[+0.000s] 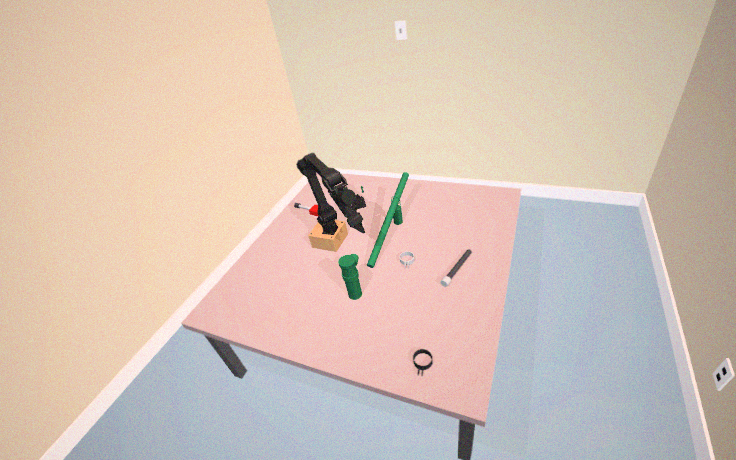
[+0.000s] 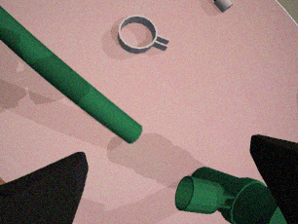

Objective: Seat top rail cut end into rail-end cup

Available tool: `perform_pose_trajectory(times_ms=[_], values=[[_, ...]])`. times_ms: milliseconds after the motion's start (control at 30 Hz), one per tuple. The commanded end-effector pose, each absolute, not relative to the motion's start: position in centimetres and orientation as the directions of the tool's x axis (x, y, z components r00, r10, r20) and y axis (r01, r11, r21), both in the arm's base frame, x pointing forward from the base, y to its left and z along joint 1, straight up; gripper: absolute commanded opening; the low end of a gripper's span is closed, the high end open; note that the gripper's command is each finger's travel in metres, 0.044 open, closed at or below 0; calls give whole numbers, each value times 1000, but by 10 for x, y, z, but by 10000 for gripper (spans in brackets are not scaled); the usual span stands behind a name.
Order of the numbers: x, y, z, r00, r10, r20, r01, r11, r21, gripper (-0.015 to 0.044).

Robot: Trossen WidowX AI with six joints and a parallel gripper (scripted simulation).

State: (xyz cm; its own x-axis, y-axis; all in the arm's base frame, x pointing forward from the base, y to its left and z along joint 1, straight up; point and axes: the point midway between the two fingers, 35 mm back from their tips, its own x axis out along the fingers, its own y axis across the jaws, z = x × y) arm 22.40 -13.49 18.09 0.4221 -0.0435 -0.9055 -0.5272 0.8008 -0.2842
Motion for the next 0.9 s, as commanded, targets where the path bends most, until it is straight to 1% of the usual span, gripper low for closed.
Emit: perform_pose_trajectory(times_ms=[0,233,567,867], values=[[195,-194,171,446,54,-893,-821,423,-384,440],[182,-213,169,477,69,-876,-864,222,-453,440],[173,-224,168,498,74,-864,-848,-168,-503,440],[173,-224,168,498,74,-864,-846,-178,-502,440]])
